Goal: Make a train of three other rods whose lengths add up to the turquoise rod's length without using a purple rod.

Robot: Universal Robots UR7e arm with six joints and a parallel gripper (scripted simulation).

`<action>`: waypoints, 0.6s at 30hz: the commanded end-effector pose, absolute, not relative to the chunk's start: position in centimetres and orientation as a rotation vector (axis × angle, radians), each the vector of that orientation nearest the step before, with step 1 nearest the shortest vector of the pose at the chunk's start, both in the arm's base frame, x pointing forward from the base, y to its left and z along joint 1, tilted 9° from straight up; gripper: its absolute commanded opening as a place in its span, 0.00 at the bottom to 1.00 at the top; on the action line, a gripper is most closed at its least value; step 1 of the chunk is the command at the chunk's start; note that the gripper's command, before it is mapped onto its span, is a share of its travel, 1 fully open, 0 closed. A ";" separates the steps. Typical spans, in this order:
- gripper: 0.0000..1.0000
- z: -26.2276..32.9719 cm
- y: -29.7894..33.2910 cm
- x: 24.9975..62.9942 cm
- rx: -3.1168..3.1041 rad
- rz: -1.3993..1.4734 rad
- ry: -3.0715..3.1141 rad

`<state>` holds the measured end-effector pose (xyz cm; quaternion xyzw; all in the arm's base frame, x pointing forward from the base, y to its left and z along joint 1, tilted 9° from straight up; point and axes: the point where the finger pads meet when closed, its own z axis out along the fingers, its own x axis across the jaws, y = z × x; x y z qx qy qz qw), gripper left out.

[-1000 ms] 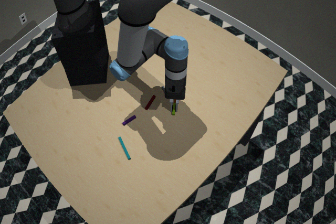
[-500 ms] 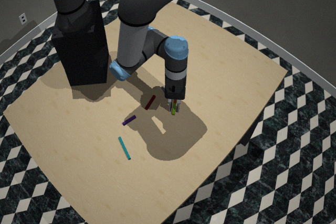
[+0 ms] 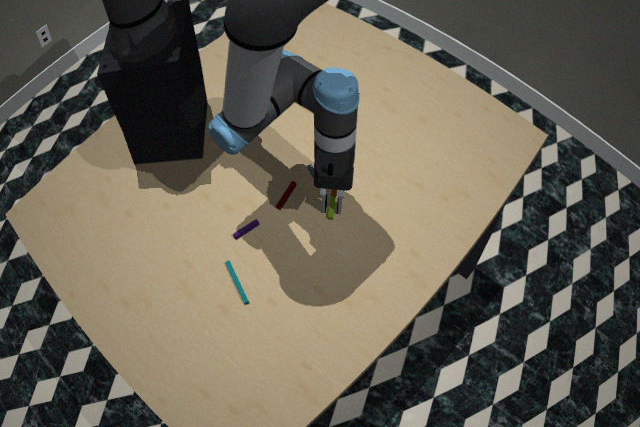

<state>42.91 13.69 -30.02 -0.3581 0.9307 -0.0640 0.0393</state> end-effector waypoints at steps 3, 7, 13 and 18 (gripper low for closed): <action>0.54 -28.5 13.9 42.6 -1.100 -0.195 2.852; 0.54 -26.8 14.1 42.4 -1.100 -0.195 2.852; 0.54 -24.4 14.3 42.1 -1.100 -0.195 2.852; 0.54 -22.8 14.4 41.9 -1.100 -0.195 2.852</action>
